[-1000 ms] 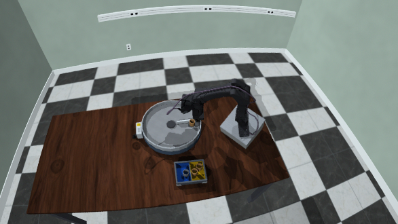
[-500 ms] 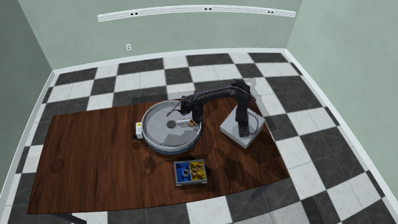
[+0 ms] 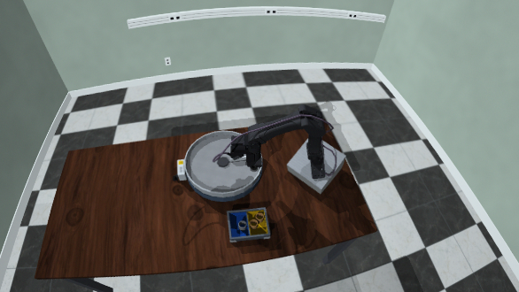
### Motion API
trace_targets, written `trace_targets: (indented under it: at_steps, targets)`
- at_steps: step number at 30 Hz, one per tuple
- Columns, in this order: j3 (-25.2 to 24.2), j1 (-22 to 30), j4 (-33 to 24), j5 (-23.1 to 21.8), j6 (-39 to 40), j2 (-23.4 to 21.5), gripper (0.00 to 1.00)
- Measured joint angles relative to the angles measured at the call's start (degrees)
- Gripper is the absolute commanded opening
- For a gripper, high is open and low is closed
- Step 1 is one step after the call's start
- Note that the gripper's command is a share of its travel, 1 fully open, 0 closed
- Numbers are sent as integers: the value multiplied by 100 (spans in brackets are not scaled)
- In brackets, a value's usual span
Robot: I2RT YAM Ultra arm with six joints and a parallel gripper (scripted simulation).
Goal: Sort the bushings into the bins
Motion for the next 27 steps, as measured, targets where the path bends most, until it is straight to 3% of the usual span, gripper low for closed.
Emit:
trace_targets:
  at_steps: [9, 19, 27]
  targets:
    - [763, 970, -142, 208, 938, 380, 0]
    - [2310, 2124, -422, 516, 2024, 1303, 0]
    - [3346, 2540, -815, 697, 2568, 1928, 0]
